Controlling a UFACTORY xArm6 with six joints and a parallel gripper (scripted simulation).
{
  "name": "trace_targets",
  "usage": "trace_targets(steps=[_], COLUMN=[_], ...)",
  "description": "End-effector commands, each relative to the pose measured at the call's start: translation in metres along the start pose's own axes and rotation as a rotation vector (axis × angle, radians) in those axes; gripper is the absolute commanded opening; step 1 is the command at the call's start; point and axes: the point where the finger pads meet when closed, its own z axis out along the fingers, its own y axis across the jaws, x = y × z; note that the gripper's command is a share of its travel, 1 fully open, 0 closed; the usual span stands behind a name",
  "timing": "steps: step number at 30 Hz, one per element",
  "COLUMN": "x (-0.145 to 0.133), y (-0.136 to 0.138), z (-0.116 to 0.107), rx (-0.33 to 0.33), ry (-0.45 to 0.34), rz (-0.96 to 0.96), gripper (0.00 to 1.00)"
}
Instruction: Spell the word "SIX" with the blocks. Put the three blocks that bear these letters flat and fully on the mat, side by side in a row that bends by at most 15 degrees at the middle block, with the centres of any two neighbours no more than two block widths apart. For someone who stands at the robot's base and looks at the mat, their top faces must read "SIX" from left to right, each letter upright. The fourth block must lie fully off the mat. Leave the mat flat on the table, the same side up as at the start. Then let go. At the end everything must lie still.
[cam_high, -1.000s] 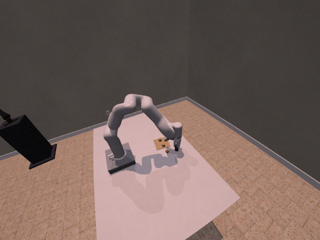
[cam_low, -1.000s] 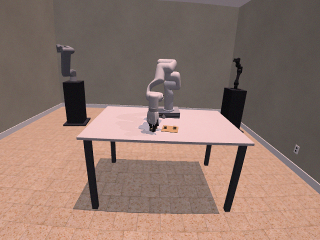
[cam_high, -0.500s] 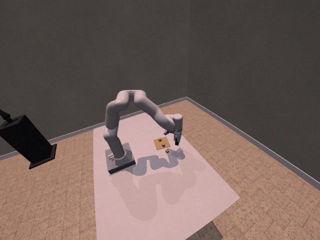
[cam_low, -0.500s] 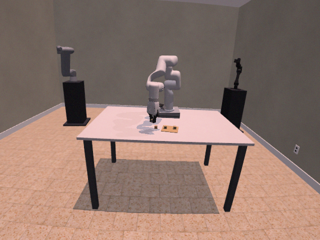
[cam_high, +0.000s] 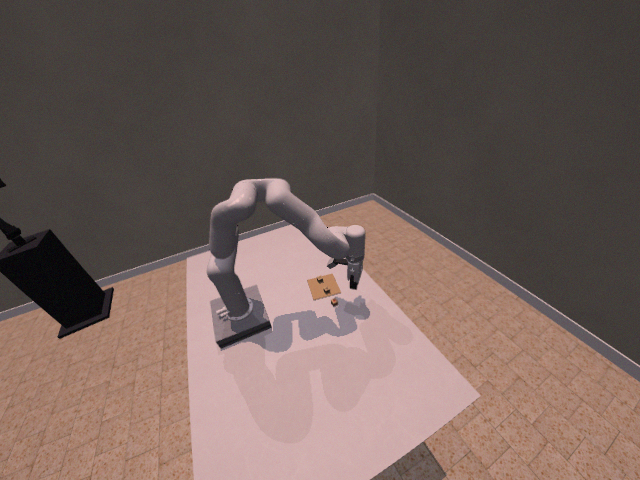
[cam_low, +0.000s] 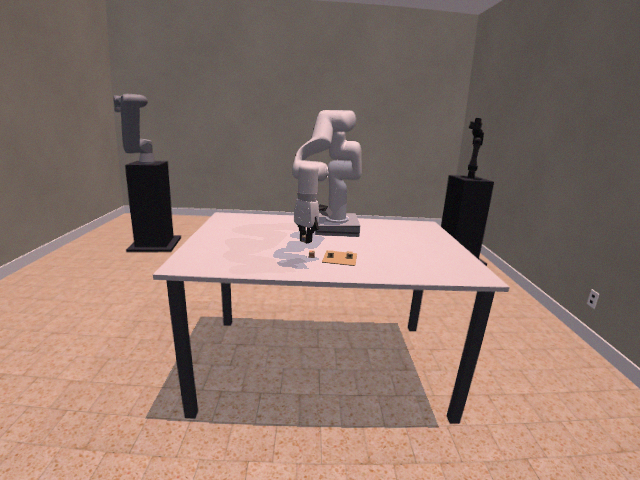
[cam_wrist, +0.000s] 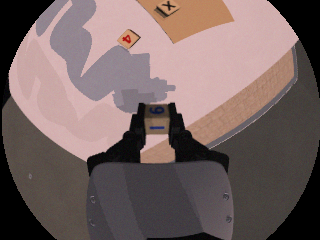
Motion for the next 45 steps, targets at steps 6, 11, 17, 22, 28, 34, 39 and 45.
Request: trace_targets(steps=[6, 11, 17, 22, 28, 34, 39, 45], x=[0.008, 0.02, 0.032, 0.041, 0.054, 0.066, 0.074, 0.088], y=[0.006, 0.012, 0.017, 0.021, 0.026, 0.03, 0.032, 0.036], z=[-0.003, -0.004, -0.005, -0.005, -0.006, -0.006, -0.007, -0.007], rx=[-0.002, -0.002, -0.001, -0.001, 0.0, 0.0, 0.001, 0.001], ry=[-0.005, -0.005, -0.005, -0.005, -0.005, -0.005, -0.005, -0.005], rz=[-0.129, -0.303, -0.472, -0.584, -0.762, -0.931, -1.041, -1.219], gripper=[0.21, 0.21, 0.21, 0.21, 0.21, 0.21, 0.21, 0.21])
